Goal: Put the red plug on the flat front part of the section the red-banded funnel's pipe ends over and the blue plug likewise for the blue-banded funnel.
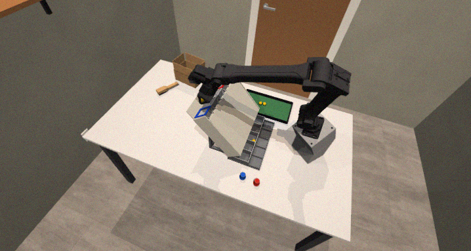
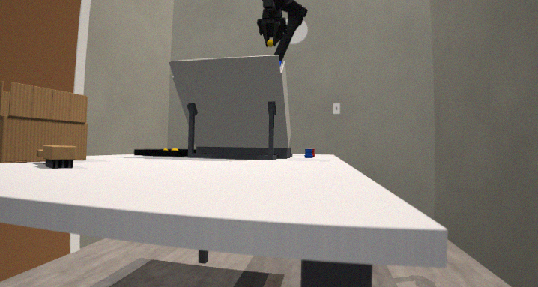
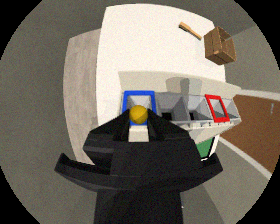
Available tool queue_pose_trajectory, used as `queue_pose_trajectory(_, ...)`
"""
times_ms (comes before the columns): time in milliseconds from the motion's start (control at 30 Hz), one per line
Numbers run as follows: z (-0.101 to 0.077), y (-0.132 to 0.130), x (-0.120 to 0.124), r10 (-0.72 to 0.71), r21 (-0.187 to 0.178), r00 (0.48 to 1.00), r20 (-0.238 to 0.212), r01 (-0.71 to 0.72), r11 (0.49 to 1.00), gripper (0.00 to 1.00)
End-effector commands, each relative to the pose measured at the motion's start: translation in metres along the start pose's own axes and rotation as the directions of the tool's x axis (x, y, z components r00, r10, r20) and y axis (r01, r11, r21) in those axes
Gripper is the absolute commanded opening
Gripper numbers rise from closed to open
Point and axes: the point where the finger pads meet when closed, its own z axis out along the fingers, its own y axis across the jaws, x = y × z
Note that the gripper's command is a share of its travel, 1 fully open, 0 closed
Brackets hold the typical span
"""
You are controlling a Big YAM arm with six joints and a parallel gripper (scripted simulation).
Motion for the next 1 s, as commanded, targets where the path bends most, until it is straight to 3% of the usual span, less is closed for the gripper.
queue_pose_trajectory(0, 0.006, -0.001, -0.013, -0.006, 0.004, 1.000, 0.024, 0.006, 1.000, 0.00)
queue_pose_trajectory(333, 0.023, 0.001, 0.005, -0.006, 0.005, 1.000, 0.024, 0.006, 1.000, 0.00)
queue_pose_trajectory(967, 0.034, 0.003, 0.012, -0.002, 0.003, 1.000, 0.023, 0.002, 1.000, 0.00)
